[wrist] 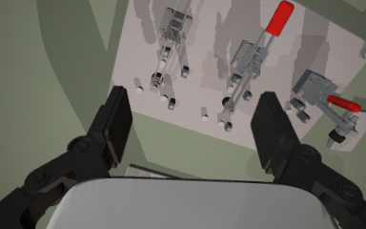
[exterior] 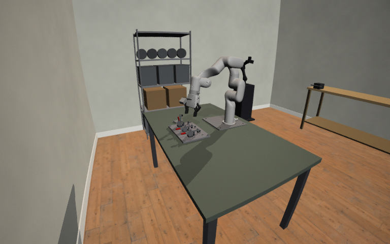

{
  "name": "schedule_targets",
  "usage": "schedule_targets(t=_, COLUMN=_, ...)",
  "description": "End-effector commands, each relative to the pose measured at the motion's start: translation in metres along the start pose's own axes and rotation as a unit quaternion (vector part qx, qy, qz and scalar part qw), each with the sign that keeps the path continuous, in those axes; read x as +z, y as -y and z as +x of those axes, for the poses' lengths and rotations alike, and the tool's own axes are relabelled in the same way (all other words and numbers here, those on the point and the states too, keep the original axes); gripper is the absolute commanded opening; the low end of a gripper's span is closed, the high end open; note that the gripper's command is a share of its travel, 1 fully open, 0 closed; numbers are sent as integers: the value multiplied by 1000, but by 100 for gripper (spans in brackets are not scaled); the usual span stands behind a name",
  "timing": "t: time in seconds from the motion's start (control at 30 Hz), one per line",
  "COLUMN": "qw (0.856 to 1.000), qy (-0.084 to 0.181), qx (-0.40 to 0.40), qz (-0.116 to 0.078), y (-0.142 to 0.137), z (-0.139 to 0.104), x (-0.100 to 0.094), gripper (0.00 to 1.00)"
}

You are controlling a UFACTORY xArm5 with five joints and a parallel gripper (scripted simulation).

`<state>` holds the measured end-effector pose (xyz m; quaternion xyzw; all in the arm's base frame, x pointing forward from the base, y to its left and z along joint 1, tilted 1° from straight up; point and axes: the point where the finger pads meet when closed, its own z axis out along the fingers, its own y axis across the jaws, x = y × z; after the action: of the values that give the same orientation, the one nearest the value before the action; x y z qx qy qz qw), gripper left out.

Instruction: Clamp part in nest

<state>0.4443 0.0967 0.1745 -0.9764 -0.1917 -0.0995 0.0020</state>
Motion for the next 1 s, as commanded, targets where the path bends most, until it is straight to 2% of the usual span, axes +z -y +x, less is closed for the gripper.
schedule_targets(t=0.0, qw=998, qy=39, qx=56, qz=0, y=-25, z=-26, x=-14, gripper=100)
schedule_targets(t=0.2, qw=987, qy=88, qx=137, qz=1, y=-51, z=-65, x=-32, gripper=100)
schedule_targets(t=0.33, qw=981, qy=105, qx=165, qz=2, y=-59, z=-79, x=-39, gripper=100)
schedule_targets(t=0.97, qw=979, qy=109, qx=172, qz=2, y=-60, z=-83, x=-41, gripper=100)
